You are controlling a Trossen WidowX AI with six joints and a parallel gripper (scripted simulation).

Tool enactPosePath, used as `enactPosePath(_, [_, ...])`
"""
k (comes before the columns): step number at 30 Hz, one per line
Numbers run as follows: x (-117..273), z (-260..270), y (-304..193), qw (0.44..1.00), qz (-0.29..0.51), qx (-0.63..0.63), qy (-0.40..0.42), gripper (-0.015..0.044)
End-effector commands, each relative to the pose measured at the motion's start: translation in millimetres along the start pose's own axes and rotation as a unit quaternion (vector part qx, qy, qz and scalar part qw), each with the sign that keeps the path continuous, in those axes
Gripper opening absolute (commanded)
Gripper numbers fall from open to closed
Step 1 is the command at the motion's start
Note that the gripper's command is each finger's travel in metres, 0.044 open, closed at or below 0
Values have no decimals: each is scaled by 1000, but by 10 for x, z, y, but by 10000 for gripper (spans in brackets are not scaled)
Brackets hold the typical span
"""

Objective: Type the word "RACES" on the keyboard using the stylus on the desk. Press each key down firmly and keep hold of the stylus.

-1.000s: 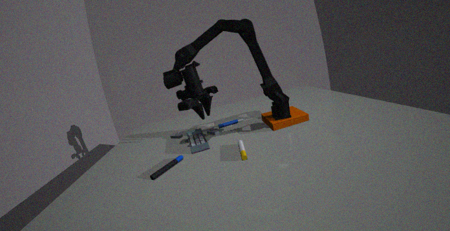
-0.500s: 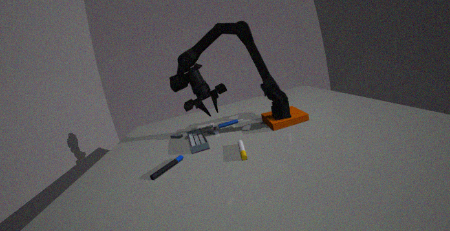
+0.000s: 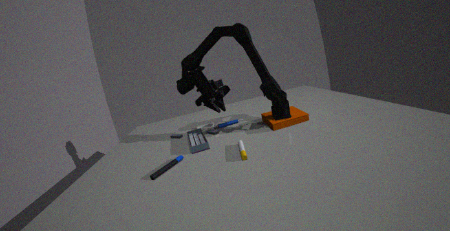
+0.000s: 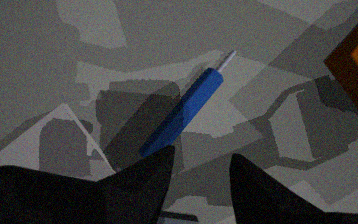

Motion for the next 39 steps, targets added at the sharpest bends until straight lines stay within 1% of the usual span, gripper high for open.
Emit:
enactPosePath(1, [-227, -7, 287, 953, -50, -294, -50, 150])
enactPosePath(19, [-219, 8, 268, 953, -50, -294, -50, 150])
enactPosePath(39, [-336, 36, 231, 953, -50, -294, -50, 150])
Point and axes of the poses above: the point midway between the two fingers, 35 mm back from their tips, its own x axis back along the fingers, its own z axis across the jaws, y = z × x, the point moved 4 cm from there along x, back along the fingers, and after that the axes turned 11 degrees about x, right-handed, at the moved point
